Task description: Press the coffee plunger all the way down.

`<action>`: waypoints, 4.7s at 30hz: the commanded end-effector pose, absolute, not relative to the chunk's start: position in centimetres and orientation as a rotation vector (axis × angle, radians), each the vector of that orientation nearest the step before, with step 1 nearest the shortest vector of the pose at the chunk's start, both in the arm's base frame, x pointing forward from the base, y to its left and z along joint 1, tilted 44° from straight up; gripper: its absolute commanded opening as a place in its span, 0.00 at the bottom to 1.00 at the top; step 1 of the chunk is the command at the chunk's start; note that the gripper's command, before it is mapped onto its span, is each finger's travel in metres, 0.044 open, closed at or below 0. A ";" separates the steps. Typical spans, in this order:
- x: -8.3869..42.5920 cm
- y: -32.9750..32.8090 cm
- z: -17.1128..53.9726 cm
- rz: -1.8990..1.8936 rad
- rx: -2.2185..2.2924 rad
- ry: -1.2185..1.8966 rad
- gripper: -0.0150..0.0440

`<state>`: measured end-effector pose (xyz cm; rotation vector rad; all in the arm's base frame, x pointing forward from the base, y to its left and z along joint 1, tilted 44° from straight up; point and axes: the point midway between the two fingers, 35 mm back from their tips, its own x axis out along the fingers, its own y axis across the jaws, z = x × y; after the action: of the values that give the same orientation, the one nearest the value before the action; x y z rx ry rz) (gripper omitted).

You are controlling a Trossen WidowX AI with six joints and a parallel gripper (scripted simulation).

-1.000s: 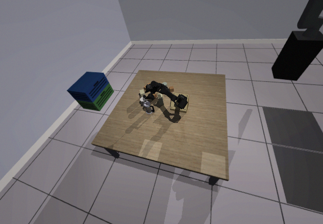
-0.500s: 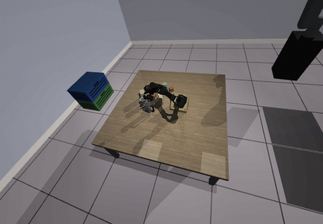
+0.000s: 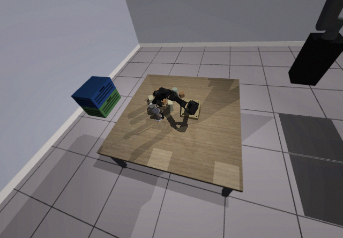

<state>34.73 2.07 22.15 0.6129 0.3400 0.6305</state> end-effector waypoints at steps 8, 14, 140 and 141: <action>35.0 2.6 21.6 0.627 0.613 0.337 0.46; 35.1 3.2 20.8 0.626 0.612 0.338 0.46; 35.3 2.4 21.5 0.617 0.616 0.341 1.00; 35.1 2.2 21.7 0.617 0.617 0.341 1.00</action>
<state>36.02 3.54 19.86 0.6245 0.3512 0.6091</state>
